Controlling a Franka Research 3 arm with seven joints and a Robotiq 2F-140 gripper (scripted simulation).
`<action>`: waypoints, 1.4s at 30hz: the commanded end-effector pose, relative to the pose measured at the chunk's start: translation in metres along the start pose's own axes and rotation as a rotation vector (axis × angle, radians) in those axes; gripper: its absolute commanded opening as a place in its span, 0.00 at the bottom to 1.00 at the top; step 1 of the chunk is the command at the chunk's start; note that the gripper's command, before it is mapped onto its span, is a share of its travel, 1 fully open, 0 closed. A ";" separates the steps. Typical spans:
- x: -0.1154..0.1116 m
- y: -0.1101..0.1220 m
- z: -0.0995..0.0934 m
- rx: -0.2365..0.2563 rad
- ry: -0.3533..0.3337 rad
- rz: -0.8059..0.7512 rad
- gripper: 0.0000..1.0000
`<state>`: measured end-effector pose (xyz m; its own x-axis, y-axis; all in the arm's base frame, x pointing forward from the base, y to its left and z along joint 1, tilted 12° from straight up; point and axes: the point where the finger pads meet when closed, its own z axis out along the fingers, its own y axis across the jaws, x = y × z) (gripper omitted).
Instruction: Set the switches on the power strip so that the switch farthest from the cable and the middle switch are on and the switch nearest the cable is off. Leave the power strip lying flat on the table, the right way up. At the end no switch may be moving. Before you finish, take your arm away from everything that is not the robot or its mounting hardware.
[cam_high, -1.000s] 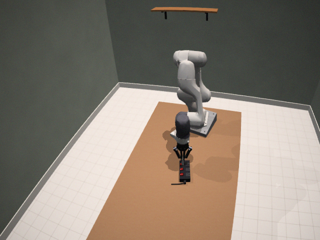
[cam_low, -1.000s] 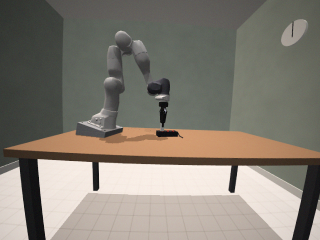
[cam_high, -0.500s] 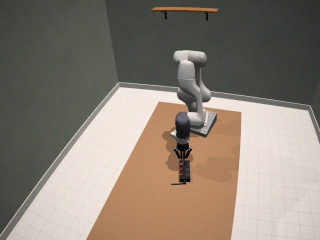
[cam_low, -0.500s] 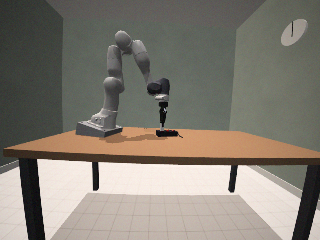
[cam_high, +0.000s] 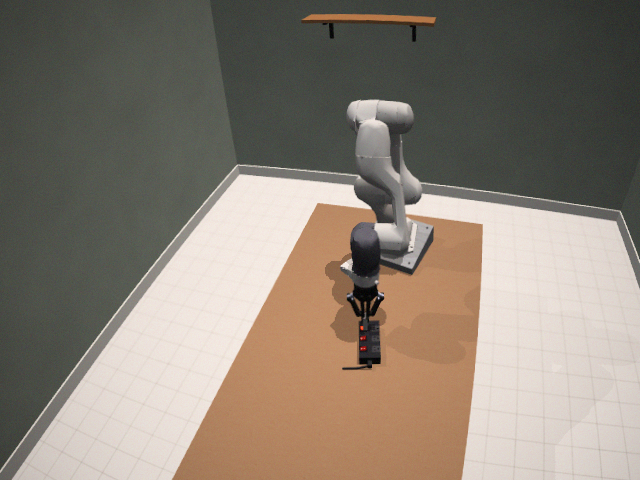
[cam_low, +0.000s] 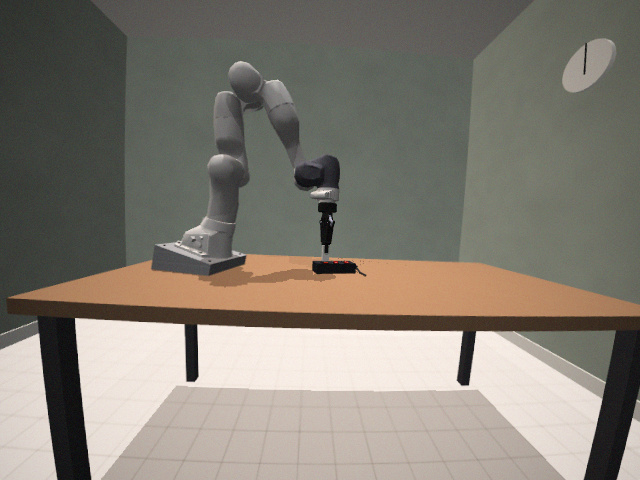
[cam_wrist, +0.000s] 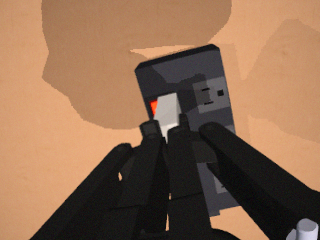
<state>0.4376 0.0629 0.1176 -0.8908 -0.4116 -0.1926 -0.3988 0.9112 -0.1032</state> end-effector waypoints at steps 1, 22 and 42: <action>0.001 0.000 -0.007 -0.001 0.004 0.002 0.00; 0.001 0.000 -0.033 -0.001 0.004 0.002 0.00; -0.042 0.001 -0.047 -0.002 0.003 0.003 0.00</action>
<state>0.4582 0.0765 0.1677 -0.8858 -0.4166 -0.2046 -0.4027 0.9090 -0.1075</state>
